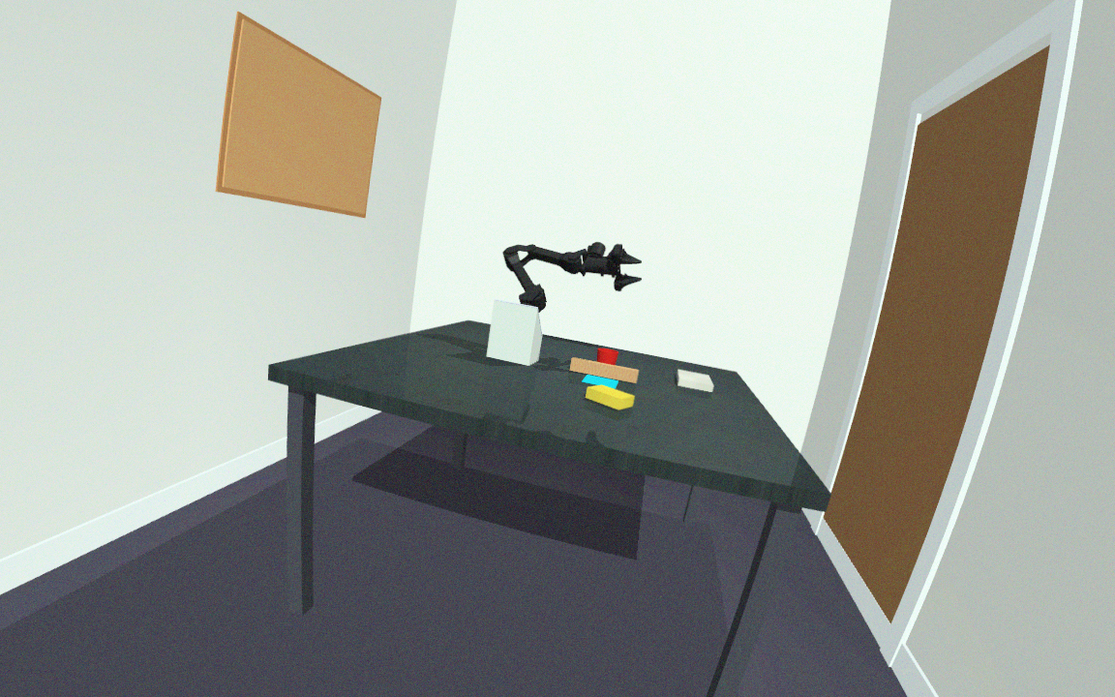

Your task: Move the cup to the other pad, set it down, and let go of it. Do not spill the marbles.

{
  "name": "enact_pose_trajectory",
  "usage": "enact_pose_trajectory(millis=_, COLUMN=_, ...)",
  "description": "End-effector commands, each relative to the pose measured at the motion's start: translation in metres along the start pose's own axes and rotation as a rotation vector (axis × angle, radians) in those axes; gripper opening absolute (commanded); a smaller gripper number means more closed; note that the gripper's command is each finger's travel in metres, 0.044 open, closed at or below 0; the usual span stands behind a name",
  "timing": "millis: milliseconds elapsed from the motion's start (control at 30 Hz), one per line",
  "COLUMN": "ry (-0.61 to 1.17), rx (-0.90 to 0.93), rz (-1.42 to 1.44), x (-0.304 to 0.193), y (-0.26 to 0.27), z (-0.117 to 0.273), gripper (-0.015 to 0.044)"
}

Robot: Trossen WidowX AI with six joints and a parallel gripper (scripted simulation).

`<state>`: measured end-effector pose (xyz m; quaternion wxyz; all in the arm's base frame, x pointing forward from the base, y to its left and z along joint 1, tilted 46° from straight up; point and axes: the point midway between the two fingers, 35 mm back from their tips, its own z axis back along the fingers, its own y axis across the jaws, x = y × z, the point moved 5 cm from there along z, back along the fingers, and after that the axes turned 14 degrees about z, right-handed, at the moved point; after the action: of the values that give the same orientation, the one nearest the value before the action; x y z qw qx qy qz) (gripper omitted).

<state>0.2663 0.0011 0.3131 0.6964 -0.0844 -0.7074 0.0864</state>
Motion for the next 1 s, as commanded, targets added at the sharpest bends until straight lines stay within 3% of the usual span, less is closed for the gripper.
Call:
enact_pose_trajectory(millis=0, ry=0.013, rx=0.009, rz=-0.007, x=-0.002, y=0.001, z=-0.002, gripper=0.0374)
enact_pose_trajectory(millis=67, ry=0.120, rx=0.080, rz=-0.063, x=-0.020, y=0.009, z=-0.013, gripper=0.0321)
enact_pose_trajectory(millis=300, ry=0.747, rx=0.349, rz=-0.469, x=-0.113, y=0.050, z=-0.037, gripper=0.0148)
enact_pose_trajectory(millis=467, ry=1.232, rx=0.403, rz=-0.844, x=-0.163, y=0.074, z=-0.025, gripper=0.0148)
enact_pose_trajectory(millis=633, ry=1.705, rx=0.324, rz=-1.246, x=-0.191, y=0.091, z=-0.008, gripper=0.0148)
enact_pose_trajectory(millis=967, ry=1.768, rx=0.301, rz=-1.302, x=-0.194, y=0.093, z=0.000, gripper=0.0148)
